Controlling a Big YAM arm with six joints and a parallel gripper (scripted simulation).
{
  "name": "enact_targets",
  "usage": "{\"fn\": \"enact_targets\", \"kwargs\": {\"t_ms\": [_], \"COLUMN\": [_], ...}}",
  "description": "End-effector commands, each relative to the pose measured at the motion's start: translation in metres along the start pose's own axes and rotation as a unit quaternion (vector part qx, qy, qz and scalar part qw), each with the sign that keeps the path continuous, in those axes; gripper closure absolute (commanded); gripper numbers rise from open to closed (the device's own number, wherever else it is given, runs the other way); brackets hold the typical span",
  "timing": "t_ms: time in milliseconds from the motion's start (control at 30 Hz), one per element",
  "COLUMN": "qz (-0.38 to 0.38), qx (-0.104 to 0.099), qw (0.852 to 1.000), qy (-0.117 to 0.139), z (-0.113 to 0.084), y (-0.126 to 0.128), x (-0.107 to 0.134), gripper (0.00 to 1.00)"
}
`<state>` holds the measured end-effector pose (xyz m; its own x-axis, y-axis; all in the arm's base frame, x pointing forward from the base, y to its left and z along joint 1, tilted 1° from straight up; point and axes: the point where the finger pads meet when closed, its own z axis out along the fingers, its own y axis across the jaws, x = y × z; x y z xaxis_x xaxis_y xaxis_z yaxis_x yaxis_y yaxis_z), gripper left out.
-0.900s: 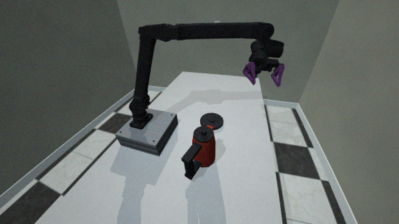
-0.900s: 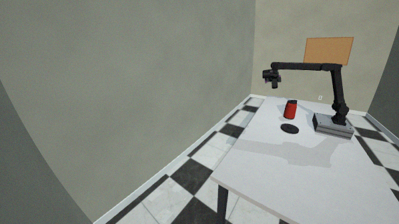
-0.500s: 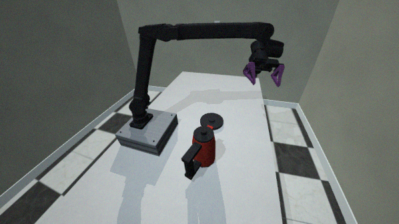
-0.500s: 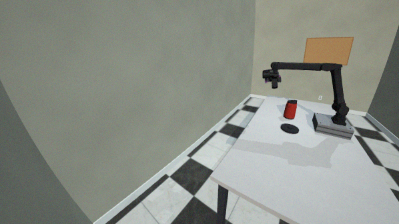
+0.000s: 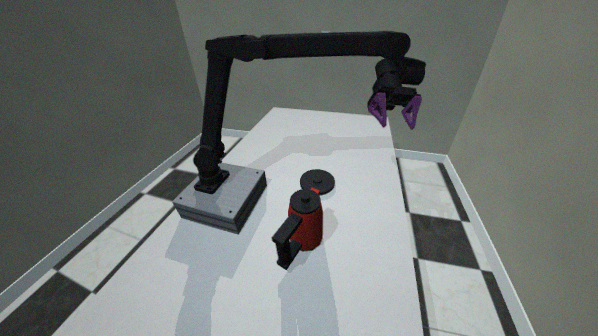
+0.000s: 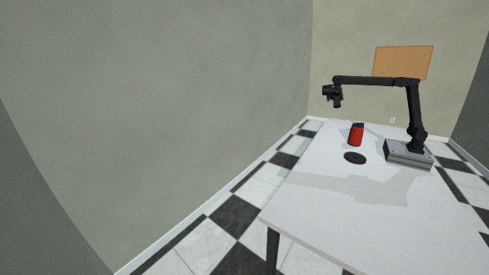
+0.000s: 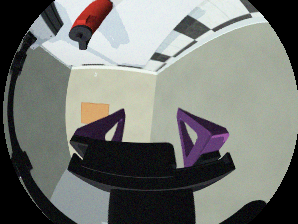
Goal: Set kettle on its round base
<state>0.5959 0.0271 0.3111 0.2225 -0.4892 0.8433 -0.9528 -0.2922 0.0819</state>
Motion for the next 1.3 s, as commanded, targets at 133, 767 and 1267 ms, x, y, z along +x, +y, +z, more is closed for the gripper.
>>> {"fn": "enact_targets", "kwargs": {"t_ms": [133,767,1267], "qz": [0.030,0.104,0.218], "qx": [-0.009,-0.065,-0.086], "qw": [0.999,0.970,0.887], "qy": [-0.035,-0.211,-0.398], "z": [0.017,0.089,0.126], "y": [0.026,0.118,0.218], "x": [0.022,0.015,-0.014], "gripper": [0.26,0.26,0.26]}}
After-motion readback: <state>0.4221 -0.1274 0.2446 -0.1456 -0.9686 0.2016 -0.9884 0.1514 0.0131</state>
